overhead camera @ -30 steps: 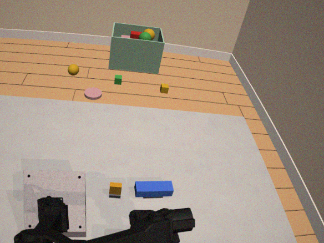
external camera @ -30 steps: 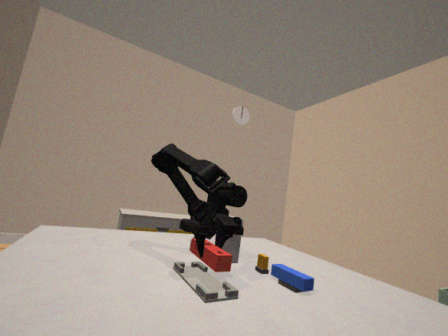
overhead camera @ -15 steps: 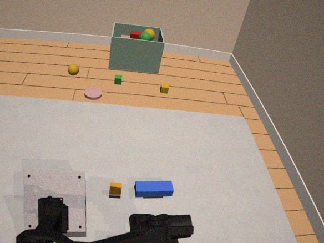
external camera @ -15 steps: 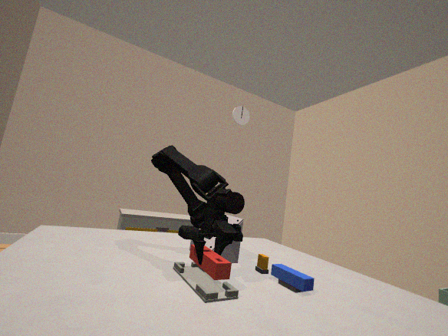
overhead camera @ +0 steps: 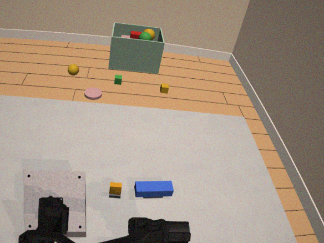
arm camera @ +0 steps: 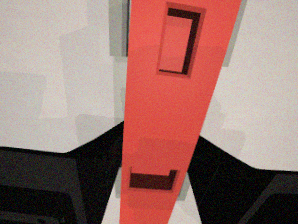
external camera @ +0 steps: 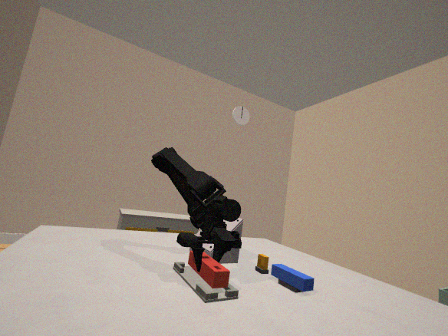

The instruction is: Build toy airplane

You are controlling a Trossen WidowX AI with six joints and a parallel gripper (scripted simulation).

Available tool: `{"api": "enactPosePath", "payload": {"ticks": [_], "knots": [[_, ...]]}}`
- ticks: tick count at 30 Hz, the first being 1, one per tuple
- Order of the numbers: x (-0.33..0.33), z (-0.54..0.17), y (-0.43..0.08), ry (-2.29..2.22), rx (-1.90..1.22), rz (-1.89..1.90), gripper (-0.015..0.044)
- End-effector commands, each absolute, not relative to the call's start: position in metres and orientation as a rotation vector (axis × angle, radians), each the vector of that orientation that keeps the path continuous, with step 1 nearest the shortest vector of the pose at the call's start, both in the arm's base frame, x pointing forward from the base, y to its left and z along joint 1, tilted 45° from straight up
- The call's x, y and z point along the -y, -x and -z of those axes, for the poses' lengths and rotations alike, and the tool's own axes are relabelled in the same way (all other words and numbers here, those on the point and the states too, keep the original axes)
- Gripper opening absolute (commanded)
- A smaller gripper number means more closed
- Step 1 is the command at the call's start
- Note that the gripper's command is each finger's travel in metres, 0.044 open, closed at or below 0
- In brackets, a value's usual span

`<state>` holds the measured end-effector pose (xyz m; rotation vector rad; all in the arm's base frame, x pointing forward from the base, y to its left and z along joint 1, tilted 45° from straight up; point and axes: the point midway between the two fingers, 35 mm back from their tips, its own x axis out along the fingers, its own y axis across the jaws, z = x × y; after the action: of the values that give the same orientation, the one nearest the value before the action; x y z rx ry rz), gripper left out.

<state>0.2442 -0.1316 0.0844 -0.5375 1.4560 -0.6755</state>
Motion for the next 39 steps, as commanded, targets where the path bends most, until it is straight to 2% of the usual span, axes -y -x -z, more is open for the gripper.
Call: {"api": "enactPosePath", "payload": {"ticks": [1,4,9,25,32,39], "knots": [[0.132,-0.085,-0.244,0.537,-1.456,0.676,0.0181],[0.132,-0.085,-0.244,0.537,-1.456,0.676,0.0161],[0.132,-0.085,-0.244,0.537,-1.456,0.676,0.0030],[0.132,-0.085,-0.244,0.537,-1.456,0.676,0.0440],[0.130,-0.086,-0.245,0.536,-1.456,0.675,0.0440],[0.062,-0.152,-0.247,0.538,-1.463,0.665,0.0440]]}}
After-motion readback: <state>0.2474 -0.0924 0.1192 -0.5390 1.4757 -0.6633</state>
